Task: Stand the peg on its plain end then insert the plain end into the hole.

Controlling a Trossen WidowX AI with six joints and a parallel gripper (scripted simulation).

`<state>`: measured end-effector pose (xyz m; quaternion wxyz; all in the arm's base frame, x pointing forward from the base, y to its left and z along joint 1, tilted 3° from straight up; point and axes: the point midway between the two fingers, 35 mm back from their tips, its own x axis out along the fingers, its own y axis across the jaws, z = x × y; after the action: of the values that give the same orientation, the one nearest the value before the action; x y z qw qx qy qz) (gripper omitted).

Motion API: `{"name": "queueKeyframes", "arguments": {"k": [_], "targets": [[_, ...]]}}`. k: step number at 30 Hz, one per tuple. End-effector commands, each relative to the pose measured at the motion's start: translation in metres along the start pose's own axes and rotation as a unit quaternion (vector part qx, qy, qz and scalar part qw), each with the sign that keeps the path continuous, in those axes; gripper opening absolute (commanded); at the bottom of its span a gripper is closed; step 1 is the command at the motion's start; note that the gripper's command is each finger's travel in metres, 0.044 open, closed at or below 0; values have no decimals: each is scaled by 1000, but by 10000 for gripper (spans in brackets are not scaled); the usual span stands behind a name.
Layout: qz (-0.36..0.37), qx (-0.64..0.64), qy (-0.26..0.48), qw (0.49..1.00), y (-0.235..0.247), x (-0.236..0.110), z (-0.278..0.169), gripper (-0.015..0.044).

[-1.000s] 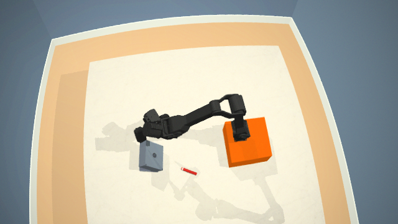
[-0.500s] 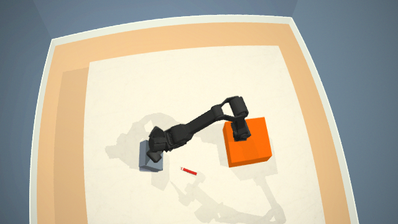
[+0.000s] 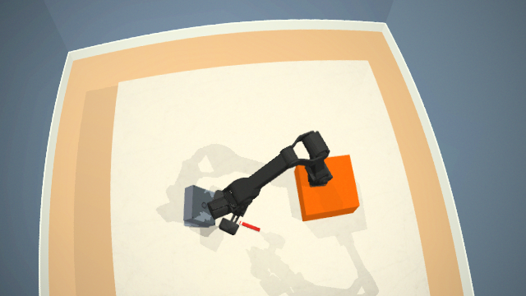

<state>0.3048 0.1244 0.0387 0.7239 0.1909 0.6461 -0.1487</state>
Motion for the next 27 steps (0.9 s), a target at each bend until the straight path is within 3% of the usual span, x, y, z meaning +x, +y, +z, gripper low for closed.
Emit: {"name": "queueKeyframes", "arguments": {"k": [1,27], "targets": [[-7,-24,44,999,1,3,-22,440],[-7,-26,47,999,2,36,-25,440]]}}
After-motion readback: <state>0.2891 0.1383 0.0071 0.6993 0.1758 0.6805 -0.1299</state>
